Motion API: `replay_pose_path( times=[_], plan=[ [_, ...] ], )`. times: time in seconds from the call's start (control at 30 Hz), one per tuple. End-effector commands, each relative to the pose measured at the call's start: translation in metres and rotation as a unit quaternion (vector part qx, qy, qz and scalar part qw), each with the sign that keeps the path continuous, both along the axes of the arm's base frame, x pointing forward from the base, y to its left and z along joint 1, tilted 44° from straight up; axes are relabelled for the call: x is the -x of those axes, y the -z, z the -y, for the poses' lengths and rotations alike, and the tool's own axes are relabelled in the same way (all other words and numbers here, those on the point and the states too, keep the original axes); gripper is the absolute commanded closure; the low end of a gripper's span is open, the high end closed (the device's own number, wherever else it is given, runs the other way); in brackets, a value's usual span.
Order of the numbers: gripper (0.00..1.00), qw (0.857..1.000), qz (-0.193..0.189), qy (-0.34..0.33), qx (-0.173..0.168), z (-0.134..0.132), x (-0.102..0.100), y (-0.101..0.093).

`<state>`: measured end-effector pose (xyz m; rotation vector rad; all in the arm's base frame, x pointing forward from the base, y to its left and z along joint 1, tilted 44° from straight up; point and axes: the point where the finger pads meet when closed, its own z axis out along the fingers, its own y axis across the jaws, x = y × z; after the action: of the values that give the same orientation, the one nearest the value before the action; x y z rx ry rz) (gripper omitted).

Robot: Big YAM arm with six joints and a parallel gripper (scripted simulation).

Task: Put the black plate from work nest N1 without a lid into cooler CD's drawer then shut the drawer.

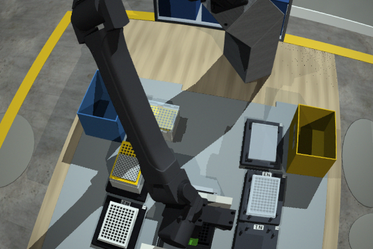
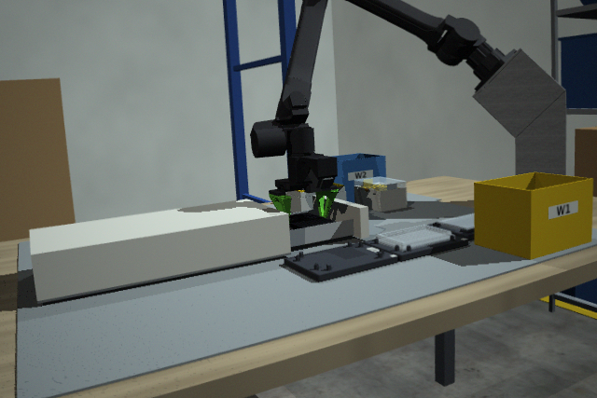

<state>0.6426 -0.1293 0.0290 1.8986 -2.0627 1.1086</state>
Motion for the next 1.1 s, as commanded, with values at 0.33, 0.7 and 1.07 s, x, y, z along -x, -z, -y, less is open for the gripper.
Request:
replay_pose_path(
  times=[0.33, 0.7, 1.07],
  plan=[
    [1.00, 1.000, 0.011, -0.009, 0.001, -0.0075, -0.0090, -0.0137],
    [1.00, 1.000, 0.011, -0.009, 0.001, -0.0074, -0.0093, -0.0140],
    [1.00, 1.000, 0.011, -0.009, 0.001, -0.0073, -0.0096, -0.0142]
  ],
)
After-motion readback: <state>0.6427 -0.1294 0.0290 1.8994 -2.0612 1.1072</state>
